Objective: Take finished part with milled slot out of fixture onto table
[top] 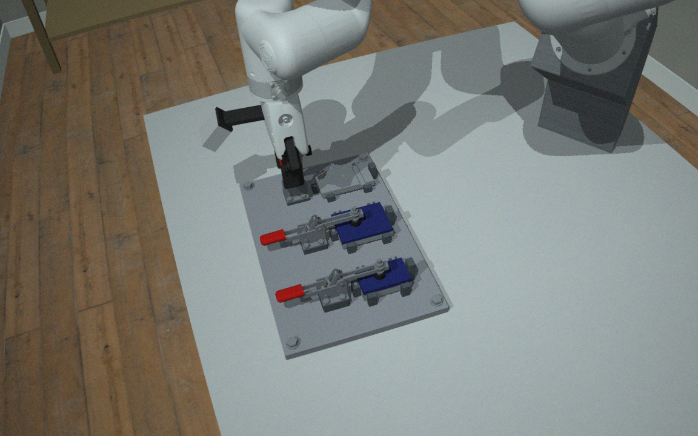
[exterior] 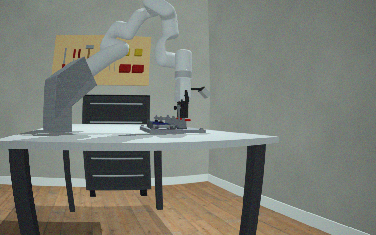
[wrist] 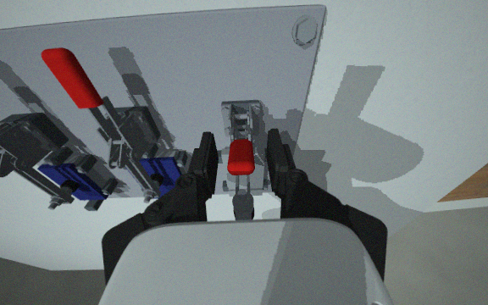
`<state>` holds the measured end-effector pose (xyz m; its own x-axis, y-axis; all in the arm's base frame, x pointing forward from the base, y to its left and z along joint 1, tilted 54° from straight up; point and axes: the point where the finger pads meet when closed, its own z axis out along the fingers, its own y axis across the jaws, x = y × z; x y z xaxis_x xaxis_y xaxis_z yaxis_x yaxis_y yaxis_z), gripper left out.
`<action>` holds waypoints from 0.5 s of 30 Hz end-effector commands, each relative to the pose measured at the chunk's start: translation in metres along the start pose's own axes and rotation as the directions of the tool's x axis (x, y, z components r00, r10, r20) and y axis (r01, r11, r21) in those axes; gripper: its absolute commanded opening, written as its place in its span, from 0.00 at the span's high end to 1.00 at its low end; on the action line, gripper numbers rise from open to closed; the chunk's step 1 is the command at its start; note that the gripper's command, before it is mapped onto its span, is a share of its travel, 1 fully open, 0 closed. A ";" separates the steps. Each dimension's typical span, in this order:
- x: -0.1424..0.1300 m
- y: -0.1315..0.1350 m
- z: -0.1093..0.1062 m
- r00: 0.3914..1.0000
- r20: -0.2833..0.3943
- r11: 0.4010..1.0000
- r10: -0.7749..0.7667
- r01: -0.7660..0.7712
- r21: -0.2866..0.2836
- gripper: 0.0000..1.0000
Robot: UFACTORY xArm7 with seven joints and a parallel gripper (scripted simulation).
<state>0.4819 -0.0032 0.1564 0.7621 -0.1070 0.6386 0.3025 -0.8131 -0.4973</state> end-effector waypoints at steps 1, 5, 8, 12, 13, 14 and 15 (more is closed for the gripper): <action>0.001 0.001 -0.003 1.000 -0.002 1.000 0.001 -0.001 -0.002 0.53; 0.001 0.001 -0.011 1.000 -0.002 1.000 0.001 -0.001 -0.002 0.53; 0.001 0.001 -0.019 1.000 -0.002 1.000 0.001 -0.001 -0.002 0.53; 0.001 0.001 -0.032 1.000 -0.002 1.000 0.001 -0.001 -0.002 0.53; 0.001 0.001 -0.035 1.000 -0.002 1.000 0.001 -0.001 -0.002 0.53; 0.001 0.001 -0.035 1.000 -0.002 1.000 0.001 -0.001 -0.002 0.53; 0.001 0.001 -0.035 1.000 -0.002 1.000 0.001 -0.001 -0.002 0.53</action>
<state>0.4701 -0.0167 0.1685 0.7614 -0.1077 0.6393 0.3021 -0.8136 -0.4968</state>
